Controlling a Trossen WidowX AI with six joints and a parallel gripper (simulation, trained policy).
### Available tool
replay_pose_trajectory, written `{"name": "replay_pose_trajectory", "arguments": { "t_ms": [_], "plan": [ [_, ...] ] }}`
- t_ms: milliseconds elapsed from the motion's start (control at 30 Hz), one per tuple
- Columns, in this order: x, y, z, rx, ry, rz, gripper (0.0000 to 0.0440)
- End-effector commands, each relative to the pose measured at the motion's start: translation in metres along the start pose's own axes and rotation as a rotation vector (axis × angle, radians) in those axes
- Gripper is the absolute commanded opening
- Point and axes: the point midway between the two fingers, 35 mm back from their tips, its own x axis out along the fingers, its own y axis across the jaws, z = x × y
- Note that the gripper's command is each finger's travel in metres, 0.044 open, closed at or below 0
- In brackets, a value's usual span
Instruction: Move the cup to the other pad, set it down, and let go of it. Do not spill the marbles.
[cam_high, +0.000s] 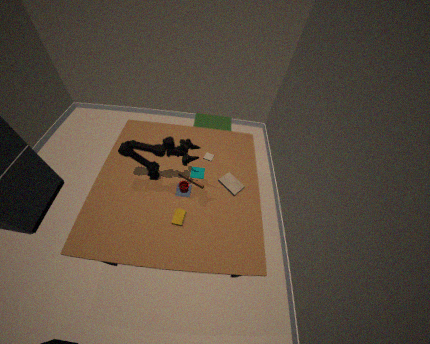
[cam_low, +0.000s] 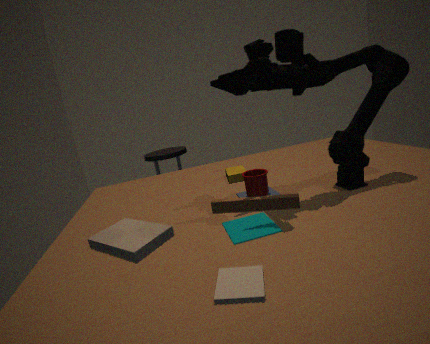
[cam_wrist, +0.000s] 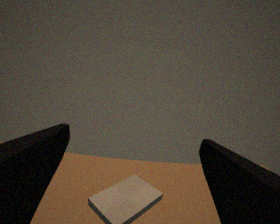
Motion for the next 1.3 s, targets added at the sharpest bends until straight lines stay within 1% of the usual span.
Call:
{"name": "replay_pose_trajectory", "arguments": {
  "t_ms": [0,333,400,567,900,1267],
  "plan": [
    [0.0,0.0,-0.001,0.004,0.007,-0.002,0.0374],
    [-0.002,0.004,-0.02,0.067,0.124,-0.008,0.0111],
    [-0.002,0.006,-0.023,0.079,0.153,-0.005,0.0075],
    [-0.001,0.012,-0.031,0.114,0.228,0.009,0.0073],
    [0.0,0.025,-0.045,0.185,0.387,0.027,0.0096],
    [-0.002,0.034,-0.06,0.235,0.572,0.014,0.009]
  ]
}}
